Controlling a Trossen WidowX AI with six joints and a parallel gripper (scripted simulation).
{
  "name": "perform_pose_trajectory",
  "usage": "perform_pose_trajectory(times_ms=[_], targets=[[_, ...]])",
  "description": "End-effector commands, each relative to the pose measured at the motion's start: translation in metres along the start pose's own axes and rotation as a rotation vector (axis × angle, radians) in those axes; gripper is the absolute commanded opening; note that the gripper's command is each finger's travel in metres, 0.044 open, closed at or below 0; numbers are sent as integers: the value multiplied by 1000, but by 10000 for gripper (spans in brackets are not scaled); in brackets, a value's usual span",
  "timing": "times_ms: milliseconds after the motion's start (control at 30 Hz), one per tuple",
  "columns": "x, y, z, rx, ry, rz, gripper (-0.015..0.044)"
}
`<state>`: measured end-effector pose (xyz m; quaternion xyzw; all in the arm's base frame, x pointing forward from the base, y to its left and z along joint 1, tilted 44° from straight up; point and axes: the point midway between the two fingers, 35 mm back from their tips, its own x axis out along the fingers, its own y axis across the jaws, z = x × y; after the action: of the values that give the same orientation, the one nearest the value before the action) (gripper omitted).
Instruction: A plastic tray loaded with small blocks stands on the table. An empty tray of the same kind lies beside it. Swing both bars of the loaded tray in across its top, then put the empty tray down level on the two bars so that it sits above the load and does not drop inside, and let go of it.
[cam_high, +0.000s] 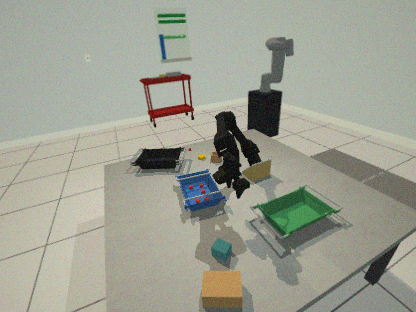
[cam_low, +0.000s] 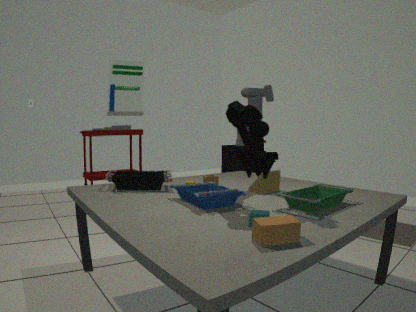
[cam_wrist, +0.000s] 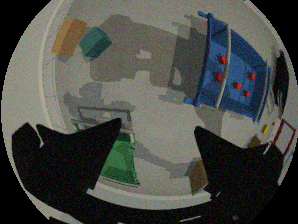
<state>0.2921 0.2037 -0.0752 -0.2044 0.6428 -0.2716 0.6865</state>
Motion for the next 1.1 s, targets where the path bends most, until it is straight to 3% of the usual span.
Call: perform_pose_trajectory(times_ms=[0, 367, 633, 1067], targets=[[-1, 31, -62, -25, 13, 8, 440], [25, 52, -231, -74, 22, -47, 440], [31, 52, -233, -75, 22, -49, 440], [98, 49, -234, -74, 21, -49, 440]])
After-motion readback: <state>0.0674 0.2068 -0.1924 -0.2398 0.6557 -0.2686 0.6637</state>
